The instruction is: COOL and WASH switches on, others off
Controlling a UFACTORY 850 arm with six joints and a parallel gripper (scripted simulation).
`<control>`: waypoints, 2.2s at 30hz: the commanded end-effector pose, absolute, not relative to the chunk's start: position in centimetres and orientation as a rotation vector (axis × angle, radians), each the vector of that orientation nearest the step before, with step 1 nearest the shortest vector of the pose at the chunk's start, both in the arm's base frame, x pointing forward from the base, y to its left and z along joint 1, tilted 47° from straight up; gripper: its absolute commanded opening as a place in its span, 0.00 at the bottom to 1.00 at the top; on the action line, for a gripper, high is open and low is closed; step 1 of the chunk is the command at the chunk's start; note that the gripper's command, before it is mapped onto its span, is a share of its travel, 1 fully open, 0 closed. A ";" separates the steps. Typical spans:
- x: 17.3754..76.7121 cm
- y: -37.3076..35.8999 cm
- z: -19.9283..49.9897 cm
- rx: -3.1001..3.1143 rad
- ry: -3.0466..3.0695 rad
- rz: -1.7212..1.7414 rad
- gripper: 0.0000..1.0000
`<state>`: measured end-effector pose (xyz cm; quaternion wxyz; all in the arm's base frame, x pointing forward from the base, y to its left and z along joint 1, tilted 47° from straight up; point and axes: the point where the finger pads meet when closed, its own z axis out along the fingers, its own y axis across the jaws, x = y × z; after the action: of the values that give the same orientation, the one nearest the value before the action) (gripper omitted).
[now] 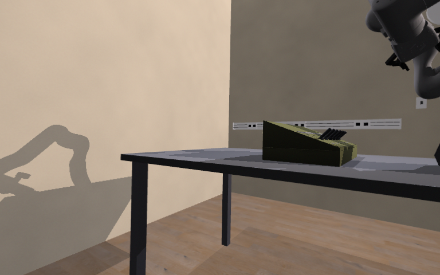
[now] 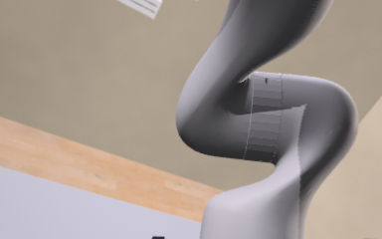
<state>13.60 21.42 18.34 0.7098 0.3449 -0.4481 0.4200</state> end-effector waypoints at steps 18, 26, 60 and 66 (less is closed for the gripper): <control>13.6 21.5 18.4 0.766 -0.996 0.932 1.00; 13.6 21.5 18.4 0.766 -0.996 0.932 1.00; 31.9 20.7 3.1 1.909 -0.470 0.683 1.00; 36.0 23.9 -0.5 2.121 -0.167 0.624 1.00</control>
<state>32.79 21.90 2.25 0.4953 0.8086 -0.1533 0.2780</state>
